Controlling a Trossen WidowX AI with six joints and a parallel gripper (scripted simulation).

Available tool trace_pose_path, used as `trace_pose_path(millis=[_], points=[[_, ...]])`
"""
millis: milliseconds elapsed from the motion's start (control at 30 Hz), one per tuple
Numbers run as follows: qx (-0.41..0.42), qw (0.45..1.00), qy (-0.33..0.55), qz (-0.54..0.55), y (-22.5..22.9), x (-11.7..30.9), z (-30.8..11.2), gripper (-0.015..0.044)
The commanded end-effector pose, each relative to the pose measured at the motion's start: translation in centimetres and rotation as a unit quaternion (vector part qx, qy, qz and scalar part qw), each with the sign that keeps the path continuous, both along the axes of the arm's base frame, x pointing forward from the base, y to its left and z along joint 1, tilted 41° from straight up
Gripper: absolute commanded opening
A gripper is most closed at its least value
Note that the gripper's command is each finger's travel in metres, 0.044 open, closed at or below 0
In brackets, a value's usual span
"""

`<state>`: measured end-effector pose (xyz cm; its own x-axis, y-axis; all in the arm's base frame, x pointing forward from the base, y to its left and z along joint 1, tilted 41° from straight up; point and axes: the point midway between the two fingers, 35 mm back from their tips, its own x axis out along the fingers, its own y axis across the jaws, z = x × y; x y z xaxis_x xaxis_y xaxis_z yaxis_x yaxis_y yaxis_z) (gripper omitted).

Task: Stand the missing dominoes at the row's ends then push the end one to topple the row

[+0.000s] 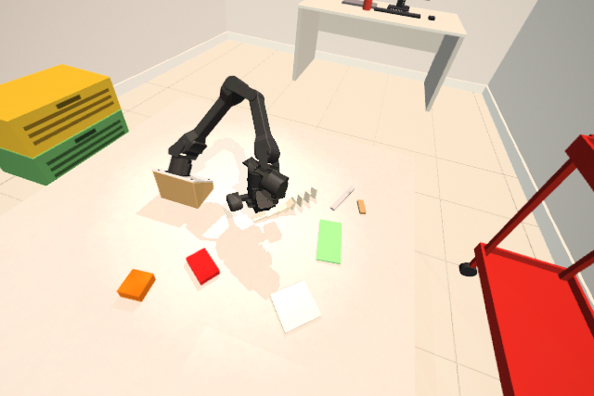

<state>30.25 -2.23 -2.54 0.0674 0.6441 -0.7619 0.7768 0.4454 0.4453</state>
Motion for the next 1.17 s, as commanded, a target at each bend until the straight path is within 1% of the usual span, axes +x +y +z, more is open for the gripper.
trace_pose_path(millis=[0, 67, 1133], points=[[0.0, 1.0, -0.009, -0.001, -1.16, 0.88, 3.38, 0.0], [0.002, 1.0, -0.008, -0.001, -1.22, 0.91, 3.85, 0.0], [0.002, 1.0, -0.008, -0.001, -1.22, 0.91, 3.85, 0.0]])
